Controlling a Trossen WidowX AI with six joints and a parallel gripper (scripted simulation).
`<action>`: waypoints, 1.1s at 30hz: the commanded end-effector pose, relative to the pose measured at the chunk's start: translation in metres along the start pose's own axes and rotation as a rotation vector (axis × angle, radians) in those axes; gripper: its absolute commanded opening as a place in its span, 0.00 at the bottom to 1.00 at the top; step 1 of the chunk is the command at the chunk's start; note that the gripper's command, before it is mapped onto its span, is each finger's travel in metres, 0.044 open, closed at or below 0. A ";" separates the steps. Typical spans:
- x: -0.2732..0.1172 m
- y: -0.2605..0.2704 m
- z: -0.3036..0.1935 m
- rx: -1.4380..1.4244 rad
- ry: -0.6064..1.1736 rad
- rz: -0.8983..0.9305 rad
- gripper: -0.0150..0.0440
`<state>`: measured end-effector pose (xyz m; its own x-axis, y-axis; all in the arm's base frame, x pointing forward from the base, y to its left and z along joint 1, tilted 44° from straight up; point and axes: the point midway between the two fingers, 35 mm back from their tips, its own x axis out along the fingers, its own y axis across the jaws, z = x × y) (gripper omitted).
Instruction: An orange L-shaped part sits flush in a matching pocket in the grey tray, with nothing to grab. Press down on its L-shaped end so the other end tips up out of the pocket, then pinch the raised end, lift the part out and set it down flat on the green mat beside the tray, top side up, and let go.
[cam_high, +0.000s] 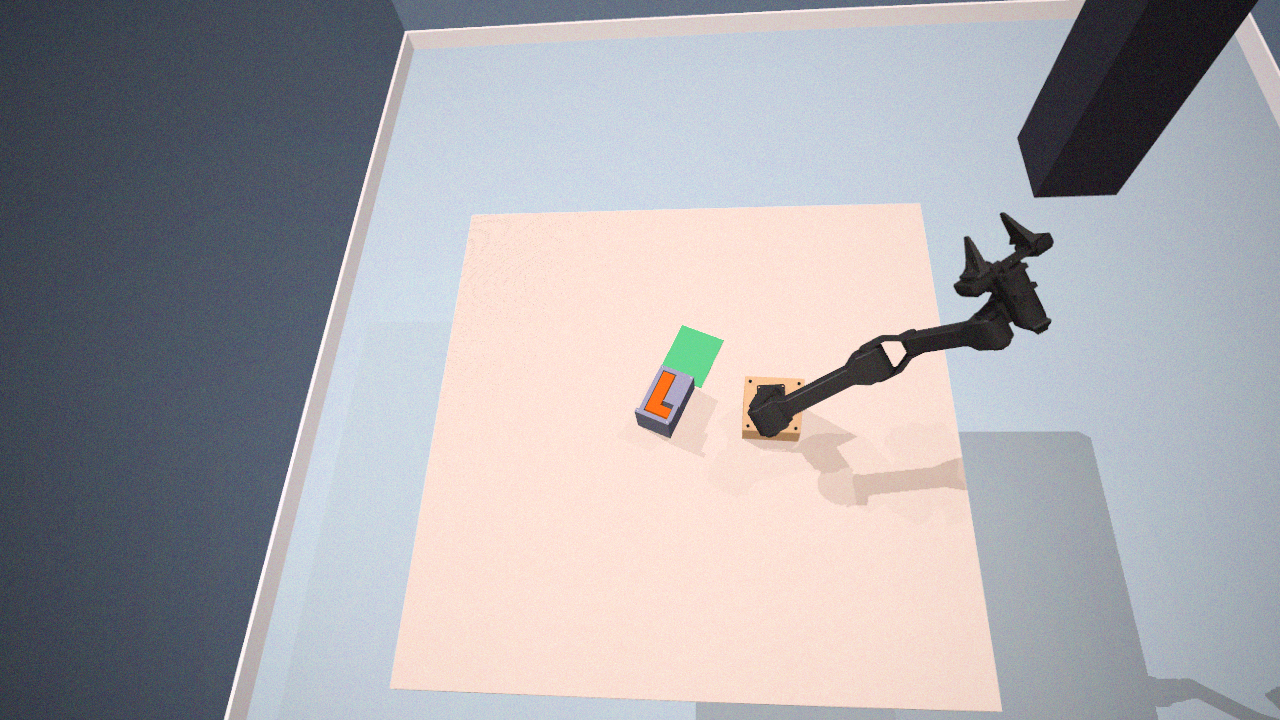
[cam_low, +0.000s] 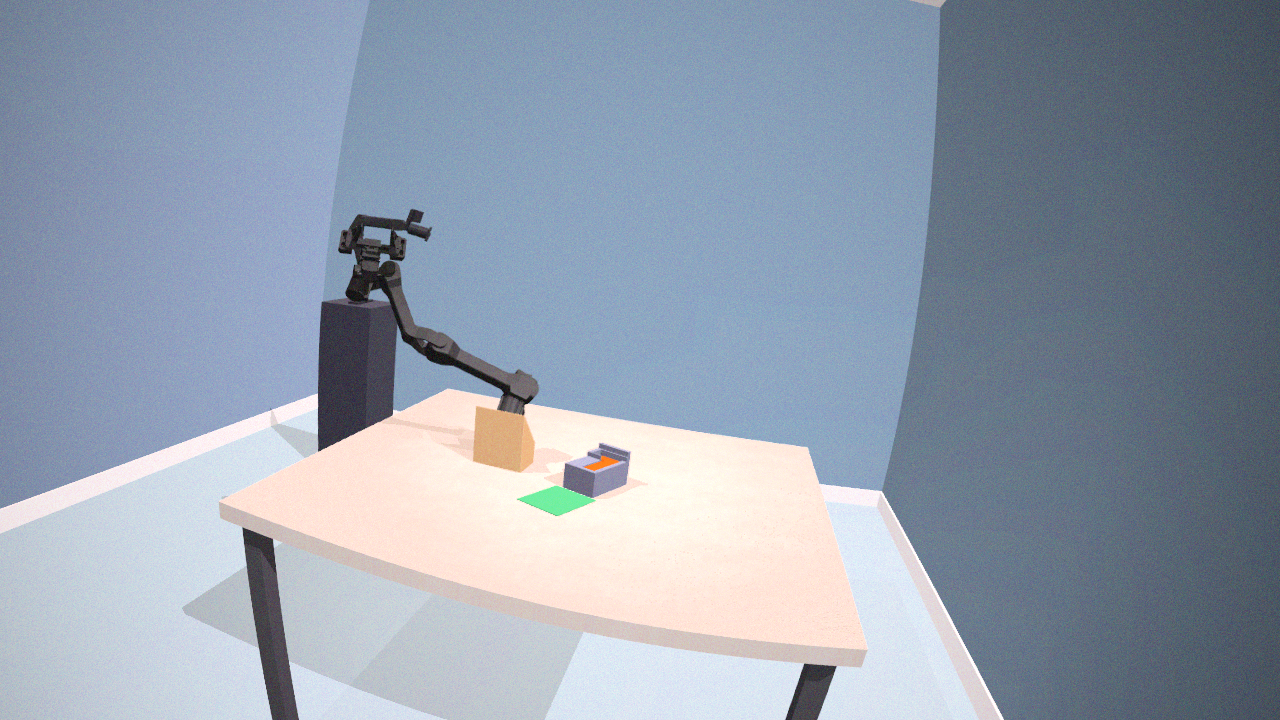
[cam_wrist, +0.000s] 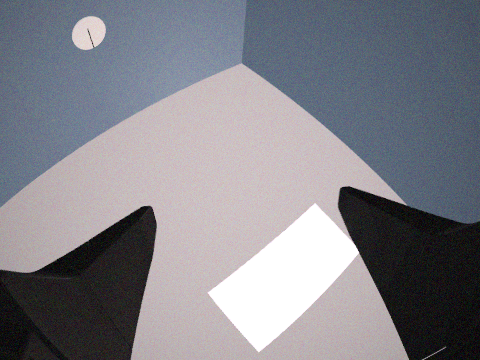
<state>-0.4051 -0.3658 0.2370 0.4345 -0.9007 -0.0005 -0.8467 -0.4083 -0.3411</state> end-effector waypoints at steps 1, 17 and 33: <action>0.001 -0.002 -0.004 -0.020 0.002 0.007 0.89; -0.046 -0.090 -0.162 -0.679 0.177 0.370 0.56; -0.098 -0.310 -0.293 -1.415 0.502 0.670 0.56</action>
<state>-0.3121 -0.2198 0.5841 -0.0292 -0.8543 0.5189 -0.6627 0.4052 0.6298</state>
